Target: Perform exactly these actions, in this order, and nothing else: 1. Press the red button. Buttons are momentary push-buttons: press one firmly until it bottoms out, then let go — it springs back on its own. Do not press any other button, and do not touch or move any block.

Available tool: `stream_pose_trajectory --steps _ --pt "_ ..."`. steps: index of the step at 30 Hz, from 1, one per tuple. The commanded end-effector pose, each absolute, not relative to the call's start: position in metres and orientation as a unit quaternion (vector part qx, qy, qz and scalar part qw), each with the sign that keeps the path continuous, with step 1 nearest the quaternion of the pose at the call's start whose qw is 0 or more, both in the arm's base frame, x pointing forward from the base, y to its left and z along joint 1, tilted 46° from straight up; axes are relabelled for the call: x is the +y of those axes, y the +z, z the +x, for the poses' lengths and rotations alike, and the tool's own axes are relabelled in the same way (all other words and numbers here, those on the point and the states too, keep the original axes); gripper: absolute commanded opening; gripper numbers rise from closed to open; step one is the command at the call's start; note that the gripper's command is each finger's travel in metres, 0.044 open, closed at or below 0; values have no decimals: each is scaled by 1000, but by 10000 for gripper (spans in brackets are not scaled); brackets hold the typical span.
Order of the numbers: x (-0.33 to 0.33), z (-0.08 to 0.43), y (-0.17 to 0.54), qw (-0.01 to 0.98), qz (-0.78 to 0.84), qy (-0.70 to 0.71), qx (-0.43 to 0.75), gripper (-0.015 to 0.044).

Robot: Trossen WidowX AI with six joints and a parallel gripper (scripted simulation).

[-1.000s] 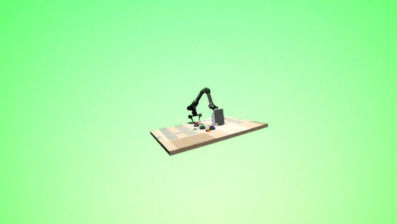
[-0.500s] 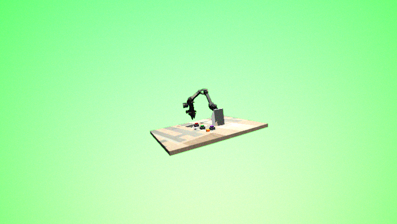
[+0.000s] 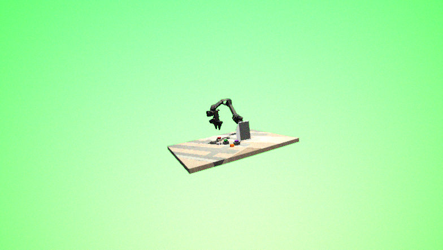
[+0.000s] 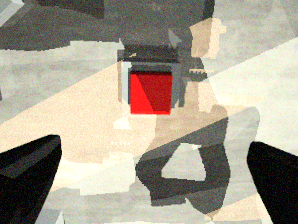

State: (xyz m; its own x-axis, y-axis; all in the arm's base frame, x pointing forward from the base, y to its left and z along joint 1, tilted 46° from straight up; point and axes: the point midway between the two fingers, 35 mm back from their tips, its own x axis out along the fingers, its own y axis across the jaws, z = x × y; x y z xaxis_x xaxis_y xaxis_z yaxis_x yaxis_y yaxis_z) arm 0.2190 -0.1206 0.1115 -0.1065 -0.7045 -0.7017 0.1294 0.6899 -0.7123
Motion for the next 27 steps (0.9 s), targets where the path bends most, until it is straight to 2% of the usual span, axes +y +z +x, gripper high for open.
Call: stream_pose_trajectory --steps 1,6,14,27 --pt "-122 217 109 627 -225 -324 671 374" --pt "-162 211 70 627 -226 -325 671 242" --pt "-164 210 68 627 -226 -326 671 32" --pt "-164 210 68 627 -226 -326 671 20"
